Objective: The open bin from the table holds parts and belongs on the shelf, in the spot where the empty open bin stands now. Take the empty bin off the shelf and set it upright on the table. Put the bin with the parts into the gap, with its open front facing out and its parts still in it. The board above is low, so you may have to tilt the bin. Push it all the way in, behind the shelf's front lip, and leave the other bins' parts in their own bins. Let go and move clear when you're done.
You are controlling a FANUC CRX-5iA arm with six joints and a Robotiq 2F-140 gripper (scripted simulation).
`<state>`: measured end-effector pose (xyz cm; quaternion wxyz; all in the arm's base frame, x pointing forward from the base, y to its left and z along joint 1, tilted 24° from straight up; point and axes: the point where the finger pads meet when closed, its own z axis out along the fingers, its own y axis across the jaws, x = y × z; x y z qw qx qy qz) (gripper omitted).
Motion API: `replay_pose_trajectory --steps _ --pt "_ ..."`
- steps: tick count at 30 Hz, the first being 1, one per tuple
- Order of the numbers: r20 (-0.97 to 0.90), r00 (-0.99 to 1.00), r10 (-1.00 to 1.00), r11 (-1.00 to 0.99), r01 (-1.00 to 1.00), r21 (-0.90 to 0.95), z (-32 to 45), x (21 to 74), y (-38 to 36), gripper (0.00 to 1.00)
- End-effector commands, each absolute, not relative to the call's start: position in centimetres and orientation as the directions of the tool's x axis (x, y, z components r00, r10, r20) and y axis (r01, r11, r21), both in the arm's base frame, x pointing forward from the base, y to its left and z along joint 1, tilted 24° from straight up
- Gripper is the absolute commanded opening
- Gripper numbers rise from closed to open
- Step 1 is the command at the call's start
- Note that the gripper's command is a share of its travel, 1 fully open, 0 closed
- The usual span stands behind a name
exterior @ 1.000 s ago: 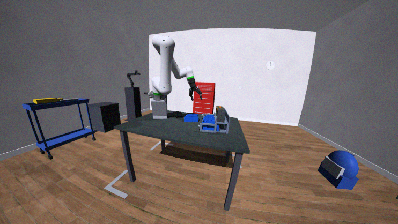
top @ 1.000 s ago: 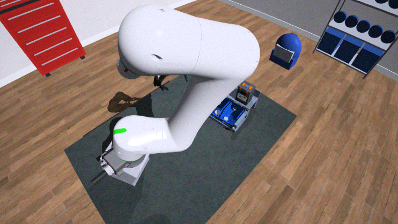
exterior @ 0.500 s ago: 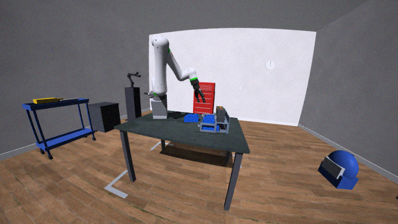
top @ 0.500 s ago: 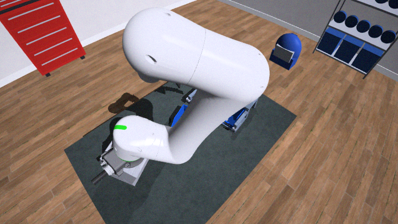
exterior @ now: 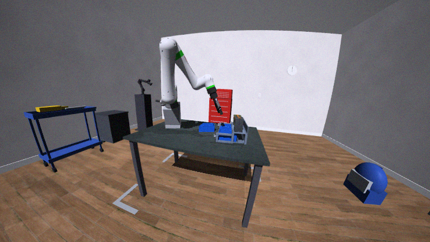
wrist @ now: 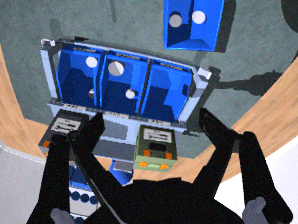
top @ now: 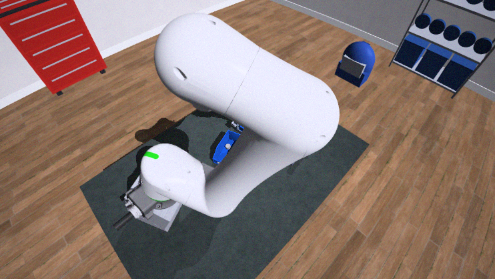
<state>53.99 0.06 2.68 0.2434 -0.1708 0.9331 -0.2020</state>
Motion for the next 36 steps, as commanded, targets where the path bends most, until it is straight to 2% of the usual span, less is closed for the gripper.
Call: replay_pose_trajectory --steps 1,18,36 --pt "-0.424 -0.829 -0.364 0.882 -0.160 -0.444 3.1 54.6 -1.5 1.00" --pt "-0.495 -0.841 -0.221 0.921 -0.013 -0.389 3.8 55.4 -5.6 1.00" --pt "-0.508 -0.840 -0.192 0.926 0.017 -0.377 3.9 55.5 -6.4 1.00"
